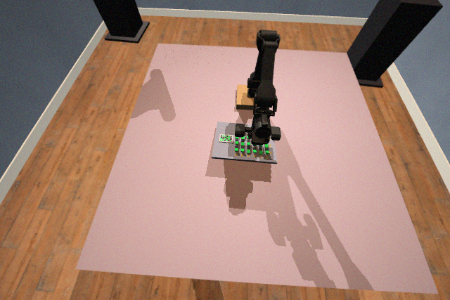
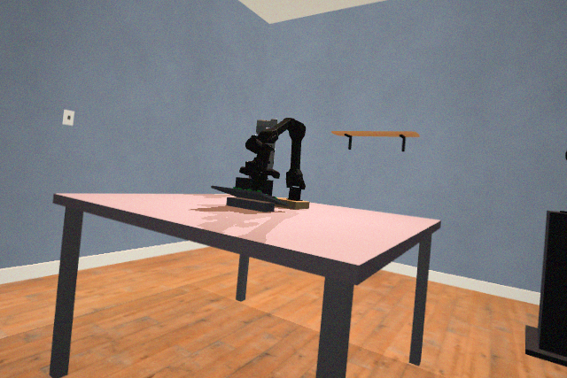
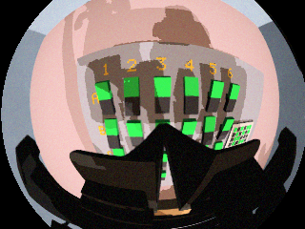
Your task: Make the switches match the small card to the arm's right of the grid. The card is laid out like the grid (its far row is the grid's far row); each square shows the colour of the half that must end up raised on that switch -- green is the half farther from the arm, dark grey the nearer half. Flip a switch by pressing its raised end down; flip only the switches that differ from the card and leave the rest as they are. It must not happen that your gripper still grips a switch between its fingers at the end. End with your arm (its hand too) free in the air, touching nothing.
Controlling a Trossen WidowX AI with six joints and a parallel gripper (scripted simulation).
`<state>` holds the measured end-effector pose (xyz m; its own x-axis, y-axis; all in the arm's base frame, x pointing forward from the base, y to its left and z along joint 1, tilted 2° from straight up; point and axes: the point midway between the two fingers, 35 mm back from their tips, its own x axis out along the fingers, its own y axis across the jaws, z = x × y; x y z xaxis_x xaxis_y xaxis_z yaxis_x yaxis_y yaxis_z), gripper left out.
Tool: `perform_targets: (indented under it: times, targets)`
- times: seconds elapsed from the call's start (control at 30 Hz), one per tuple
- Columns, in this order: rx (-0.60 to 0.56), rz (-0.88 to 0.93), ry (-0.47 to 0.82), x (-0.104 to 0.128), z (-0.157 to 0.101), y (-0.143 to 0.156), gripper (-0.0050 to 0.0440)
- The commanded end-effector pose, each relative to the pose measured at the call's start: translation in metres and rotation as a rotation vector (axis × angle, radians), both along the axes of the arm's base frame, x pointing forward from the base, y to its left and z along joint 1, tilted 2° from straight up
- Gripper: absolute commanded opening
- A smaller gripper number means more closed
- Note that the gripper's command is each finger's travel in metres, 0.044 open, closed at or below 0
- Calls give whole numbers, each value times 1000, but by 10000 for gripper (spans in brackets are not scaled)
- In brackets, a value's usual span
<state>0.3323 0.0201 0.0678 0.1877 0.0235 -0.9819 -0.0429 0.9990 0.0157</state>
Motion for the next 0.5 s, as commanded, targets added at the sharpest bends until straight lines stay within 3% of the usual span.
perform_targets:
  times: [0.0,0.47]
  targets:
    - [2,2,4,-1,-2,1,0]
    - [2,2,4,0,-4,1,0]
